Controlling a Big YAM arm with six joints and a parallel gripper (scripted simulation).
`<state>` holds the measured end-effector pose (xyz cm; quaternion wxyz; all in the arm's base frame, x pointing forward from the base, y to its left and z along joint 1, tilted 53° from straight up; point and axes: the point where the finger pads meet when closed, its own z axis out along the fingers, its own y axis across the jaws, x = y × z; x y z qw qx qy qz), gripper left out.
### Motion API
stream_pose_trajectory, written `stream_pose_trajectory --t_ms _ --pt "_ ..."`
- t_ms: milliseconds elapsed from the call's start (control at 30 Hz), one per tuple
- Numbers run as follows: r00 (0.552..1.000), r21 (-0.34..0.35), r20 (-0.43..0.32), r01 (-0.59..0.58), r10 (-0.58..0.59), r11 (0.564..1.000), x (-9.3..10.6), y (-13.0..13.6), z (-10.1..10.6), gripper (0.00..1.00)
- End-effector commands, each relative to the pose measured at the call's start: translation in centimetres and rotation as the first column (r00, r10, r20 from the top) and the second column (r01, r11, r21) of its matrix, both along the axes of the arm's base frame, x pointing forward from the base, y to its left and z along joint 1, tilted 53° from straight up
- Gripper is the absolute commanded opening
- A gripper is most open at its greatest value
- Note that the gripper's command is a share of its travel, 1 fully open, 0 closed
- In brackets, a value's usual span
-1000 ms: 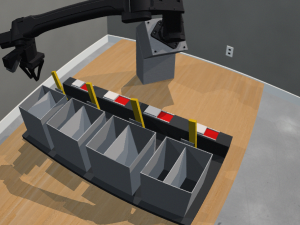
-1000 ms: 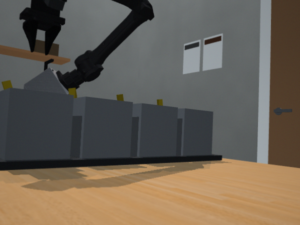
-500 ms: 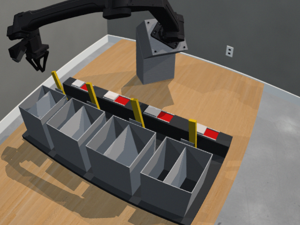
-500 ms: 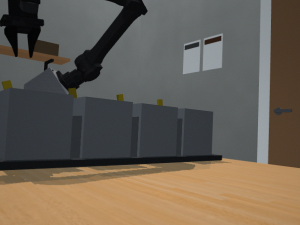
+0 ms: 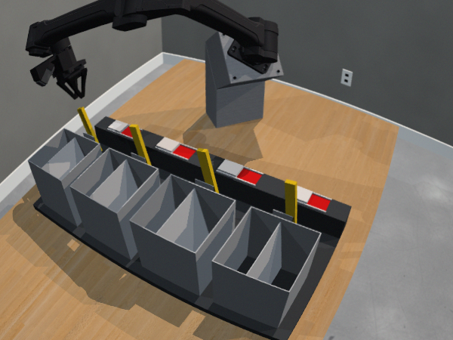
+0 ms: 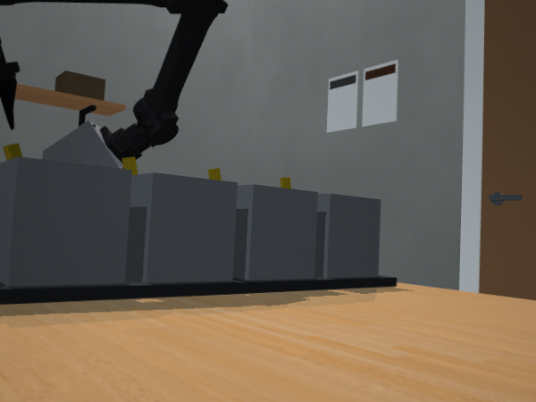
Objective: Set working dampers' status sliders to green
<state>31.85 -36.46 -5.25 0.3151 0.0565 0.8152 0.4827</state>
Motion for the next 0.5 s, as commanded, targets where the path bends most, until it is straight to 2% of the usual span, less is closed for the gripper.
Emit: stream_pose_trajectory --t_ms 0,133,167,267,467 --pt "0.996 -0.096 0.075 -0.045 0.052 0.994 2.0 -1.6 2.9 0.36" --pt "0.996 -0.096 0.075 -0.045 0.052 0.994 2.0 -1.6 2.9 0.36" --pt "0.997 -0.063 0.061 -0.035 0.039 0.997 1.4 -1.4 1.2 0.36" --pt "0.998 -0.038 0.05 -0.035 0.037 0.999 0.9 -0.5 0.8 0.36" --pt "0.998 -0.032 0.045 -0.044 0.046 0.999 1.2 0.0 0.8 0.36"
